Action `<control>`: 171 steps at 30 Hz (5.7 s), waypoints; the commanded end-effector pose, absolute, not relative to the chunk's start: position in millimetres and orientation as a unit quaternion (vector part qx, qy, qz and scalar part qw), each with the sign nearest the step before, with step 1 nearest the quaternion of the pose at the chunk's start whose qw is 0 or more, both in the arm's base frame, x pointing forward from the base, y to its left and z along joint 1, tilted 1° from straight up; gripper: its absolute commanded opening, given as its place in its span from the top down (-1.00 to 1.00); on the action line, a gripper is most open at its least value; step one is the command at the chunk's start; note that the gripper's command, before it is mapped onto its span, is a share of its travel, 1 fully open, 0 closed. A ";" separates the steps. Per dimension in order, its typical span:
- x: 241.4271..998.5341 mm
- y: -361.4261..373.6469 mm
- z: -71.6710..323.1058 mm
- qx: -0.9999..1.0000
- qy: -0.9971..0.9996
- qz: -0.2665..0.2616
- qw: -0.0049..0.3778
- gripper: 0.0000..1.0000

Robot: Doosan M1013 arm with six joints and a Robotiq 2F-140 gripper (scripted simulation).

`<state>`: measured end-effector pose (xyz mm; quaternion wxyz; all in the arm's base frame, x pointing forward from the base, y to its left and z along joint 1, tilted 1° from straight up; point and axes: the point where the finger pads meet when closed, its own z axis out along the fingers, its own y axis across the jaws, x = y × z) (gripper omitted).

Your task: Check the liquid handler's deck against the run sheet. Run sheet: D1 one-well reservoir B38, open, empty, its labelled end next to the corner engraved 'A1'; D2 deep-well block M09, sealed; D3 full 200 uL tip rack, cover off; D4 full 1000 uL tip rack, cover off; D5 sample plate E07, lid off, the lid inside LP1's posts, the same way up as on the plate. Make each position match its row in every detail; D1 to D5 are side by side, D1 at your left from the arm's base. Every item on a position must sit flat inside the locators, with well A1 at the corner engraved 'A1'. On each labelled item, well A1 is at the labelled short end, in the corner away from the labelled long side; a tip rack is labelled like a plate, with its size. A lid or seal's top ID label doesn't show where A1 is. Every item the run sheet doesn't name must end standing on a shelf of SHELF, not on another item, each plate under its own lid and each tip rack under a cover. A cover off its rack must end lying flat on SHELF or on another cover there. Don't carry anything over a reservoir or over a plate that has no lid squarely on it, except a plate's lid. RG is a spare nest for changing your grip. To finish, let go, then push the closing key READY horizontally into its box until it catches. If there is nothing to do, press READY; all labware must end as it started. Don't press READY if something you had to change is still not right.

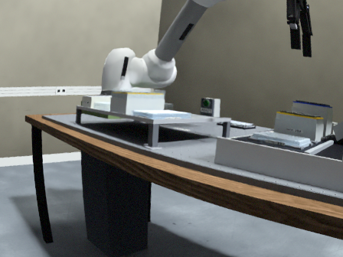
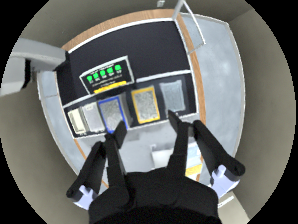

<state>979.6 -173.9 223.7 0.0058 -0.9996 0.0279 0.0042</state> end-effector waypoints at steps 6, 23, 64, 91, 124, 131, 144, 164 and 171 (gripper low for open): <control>980.6 -170.7 209.5 -1.000 0.028 0.005 0.005 -0.32; 980.6 -170.1 184.4 -1.000 0.028 0.005 0.005 -0.32; 979.9 -169.0 122.0 -1.000 0.028 0.005 0.005 -0.32; 979.4 -168.4 83.8 -1.000 0.028 0.005 0.005 -0.32; 978.7 -167.7 35.4 -1.000 0.028 0.005 0.005 -0.32; 978.5 -167.5 23.7 -1.000 0.028 0.005 0.005 -0.32; 978.3 -167.2 5.4 -1.000 0.028 0.005 0.005 -0.32; 978.6 -167.3 7.0 -1.000 0.028 0.004 0.005 -0.32; 978.5 -167.2 7.2 -1.000 0.028 0.004 0.005 -0.32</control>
